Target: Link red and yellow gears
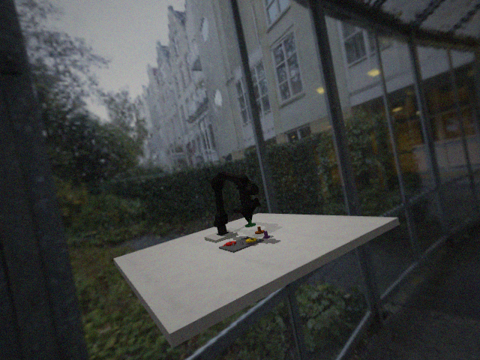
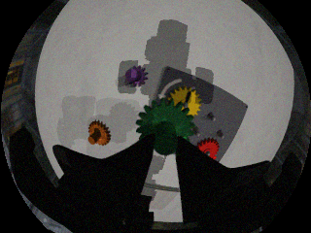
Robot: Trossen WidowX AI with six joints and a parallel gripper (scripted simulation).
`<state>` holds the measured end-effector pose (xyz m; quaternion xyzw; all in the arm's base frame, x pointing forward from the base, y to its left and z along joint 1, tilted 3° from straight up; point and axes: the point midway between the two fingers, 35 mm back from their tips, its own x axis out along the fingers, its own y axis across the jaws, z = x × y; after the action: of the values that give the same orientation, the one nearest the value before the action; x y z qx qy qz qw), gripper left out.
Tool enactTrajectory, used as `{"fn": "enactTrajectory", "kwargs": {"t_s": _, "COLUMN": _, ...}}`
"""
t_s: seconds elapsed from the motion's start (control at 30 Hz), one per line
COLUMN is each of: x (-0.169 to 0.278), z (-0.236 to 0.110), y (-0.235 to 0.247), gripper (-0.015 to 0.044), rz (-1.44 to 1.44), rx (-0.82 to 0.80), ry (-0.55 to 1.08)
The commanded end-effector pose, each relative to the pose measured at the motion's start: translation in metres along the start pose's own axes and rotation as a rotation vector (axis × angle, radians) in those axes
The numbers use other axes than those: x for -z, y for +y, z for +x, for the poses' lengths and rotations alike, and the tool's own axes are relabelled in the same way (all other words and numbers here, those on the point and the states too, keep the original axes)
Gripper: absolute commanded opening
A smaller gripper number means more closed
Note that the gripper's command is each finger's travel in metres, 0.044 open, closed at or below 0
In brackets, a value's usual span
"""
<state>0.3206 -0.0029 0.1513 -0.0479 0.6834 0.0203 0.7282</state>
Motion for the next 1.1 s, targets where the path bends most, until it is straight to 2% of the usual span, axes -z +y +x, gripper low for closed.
{"fn": "enactTrajectory", "kwargs": {"t_s": 0.0, "x": 0.004, "z": 0.003, "y": -0.009, "gripper": 0.0, "rz": -0.009, "rx": 0.001, "ry": -0.003}}
{"fn": "enactTrajectory", "kwargs": {"t_s": 1.07, "x": 0.038, "z": 0.033, "y": -0.068, "gripper": 0.0, "rz": -0.005, "rx": 0.005, "ry": -0.003}}
